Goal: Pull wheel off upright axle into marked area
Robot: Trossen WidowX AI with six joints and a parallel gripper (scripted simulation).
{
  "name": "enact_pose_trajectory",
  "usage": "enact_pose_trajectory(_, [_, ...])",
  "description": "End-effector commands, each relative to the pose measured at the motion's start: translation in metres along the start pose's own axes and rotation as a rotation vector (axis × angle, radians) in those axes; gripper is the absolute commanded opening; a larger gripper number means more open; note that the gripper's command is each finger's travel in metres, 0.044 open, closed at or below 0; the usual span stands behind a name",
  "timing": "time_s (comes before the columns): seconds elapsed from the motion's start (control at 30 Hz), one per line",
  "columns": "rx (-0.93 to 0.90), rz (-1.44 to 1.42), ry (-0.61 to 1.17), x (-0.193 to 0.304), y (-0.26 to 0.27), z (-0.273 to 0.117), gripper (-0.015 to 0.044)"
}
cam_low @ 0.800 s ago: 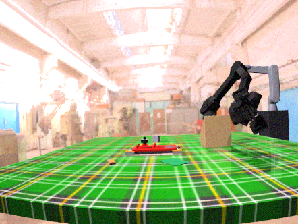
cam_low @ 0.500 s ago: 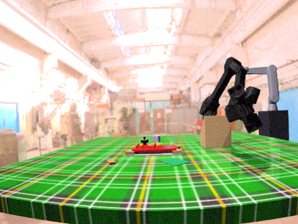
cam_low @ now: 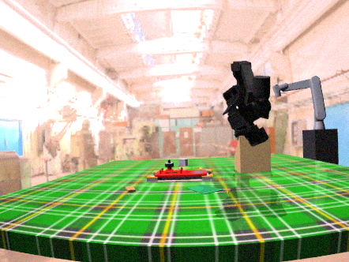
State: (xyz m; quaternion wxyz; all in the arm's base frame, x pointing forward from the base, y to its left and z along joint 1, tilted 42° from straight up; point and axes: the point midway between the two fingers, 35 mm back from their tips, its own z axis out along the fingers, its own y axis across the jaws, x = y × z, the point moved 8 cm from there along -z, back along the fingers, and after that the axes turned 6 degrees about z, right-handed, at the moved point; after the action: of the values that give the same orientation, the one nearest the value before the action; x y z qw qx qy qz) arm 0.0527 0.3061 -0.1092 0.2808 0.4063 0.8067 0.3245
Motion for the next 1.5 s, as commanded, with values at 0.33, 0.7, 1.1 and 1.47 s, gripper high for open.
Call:
enact_pose_trajectory(0.33, [0.268, 0.092, -0.381, -0.111, 0.105, 0.068, 0.03])
enact_pose_trajectory(0.7, [0.537, 0.098, -0.581, -0.22, 0.154, 0.078, 0.03])
enact_pose_trajectory(1.1, [0.969, 0.299, -0.761, -0.392, 0.191, 0.014, 0.03])
enact_pose_trajectory(1.47, [0.995, 0.314, -0.767, -0.407, 0.193, 0.002, 0.03])
